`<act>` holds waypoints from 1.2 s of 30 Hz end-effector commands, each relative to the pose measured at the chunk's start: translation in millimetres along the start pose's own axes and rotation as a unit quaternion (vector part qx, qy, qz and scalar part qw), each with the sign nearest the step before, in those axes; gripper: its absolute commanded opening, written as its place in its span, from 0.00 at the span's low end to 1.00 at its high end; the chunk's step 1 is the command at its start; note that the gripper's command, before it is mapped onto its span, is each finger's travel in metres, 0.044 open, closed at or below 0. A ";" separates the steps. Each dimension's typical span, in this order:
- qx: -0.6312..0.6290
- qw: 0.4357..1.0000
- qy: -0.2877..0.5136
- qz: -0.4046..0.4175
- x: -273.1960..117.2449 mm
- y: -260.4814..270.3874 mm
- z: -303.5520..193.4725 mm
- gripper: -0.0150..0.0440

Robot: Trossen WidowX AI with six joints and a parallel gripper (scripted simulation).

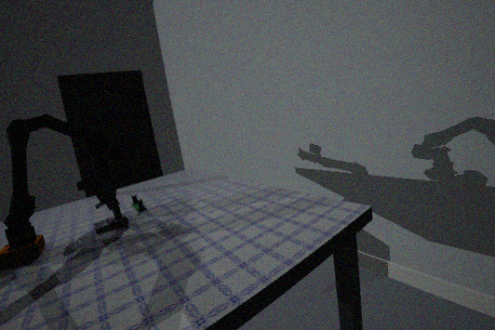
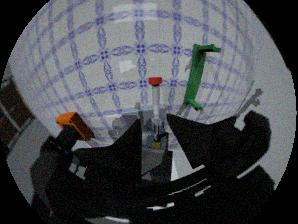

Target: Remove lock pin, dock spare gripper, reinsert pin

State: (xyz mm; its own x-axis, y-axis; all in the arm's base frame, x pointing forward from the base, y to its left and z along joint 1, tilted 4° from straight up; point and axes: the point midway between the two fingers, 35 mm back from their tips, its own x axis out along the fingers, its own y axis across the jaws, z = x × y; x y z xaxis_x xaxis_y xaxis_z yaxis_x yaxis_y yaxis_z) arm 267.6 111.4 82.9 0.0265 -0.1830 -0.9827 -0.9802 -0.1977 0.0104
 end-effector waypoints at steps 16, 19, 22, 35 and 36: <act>-0.002 1.000 0.002 0.002 -43.1 2.7 17.8 0.59; -0.002 1.000 0.003 0.001 -50.3 3.1 20.4 0.59; -0.003 1.000 0.003 0.001 -57.4 3.5 23.0 0.59; -0.003 1.000 0.004 0.000 -57.6 3.6 22.2 1.00; -0.003 1.000 0.004 0.000 -57.6 3.6 22.2 1.00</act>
State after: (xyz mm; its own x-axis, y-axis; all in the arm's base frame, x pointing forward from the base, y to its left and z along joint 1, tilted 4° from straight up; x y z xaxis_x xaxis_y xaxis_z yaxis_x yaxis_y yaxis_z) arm 258.1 142.6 135.5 0.0279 -0.1920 -0.9810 -0.9794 -0.2015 0.0116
